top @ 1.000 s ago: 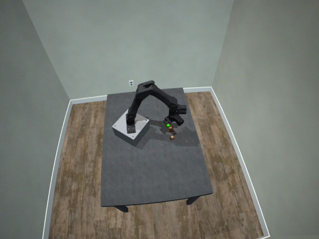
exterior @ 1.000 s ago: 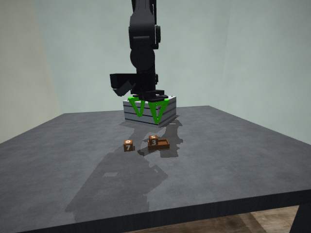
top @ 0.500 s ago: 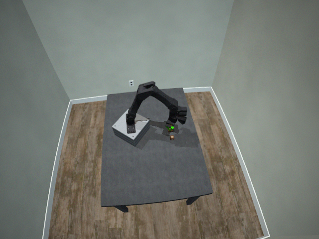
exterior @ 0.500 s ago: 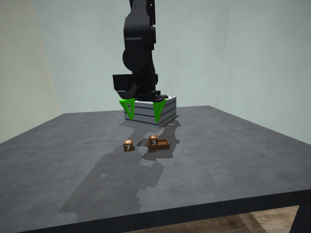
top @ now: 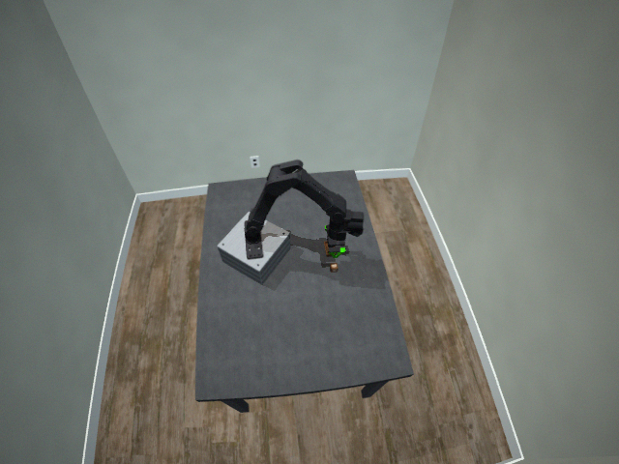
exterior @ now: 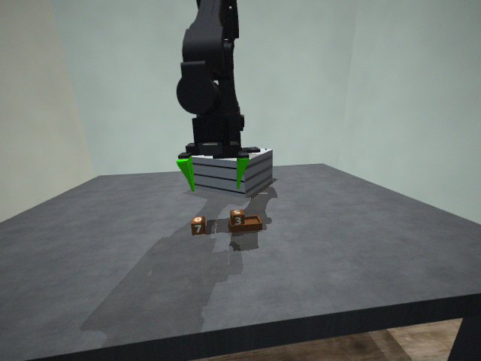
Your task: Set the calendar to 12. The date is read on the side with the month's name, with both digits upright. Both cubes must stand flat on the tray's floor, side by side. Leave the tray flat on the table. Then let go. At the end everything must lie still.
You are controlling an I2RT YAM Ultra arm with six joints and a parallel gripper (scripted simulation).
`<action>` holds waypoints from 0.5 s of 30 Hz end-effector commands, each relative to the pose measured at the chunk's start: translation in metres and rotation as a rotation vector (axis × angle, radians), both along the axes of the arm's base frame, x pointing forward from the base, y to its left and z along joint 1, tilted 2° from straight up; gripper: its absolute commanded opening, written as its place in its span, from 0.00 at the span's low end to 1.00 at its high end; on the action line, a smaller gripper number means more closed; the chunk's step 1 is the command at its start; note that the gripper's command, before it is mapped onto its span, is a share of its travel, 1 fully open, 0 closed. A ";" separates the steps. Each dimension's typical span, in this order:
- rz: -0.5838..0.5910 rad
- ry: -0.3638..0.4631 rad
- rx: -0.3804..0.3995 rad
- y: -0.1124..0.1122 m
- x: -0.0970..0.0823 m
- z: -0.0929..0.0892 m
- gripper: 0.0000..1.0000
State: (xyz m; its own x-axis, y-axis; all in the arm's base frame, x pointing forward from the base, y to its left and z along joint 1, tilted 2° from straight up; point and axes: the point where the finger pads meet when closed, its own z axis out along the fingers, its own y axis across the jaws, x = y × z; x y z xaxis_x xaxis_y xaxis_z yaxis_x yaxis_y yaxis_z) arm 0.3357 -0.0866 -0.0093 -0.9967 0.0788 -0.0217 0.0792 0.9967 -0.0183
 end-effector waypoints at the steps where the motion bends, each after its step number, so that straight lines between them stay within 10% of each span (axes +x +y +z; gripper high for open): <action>1: 0.127 -0.011 -0.006 -0.001 0.003 0.003 1.00; 15: 0.607 0.000 -0.019 -0.015 0.002 0.001 1.00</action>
State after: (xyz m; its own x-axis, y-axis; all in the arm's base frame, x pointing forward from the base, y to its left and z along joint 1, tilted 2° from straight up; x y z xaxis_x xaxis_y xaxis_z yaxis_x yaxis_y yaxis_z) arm 0.3349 -0.1008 -0.0120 -0.9229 -0.3848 -0.0109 -0.3845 0.9228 -0.0267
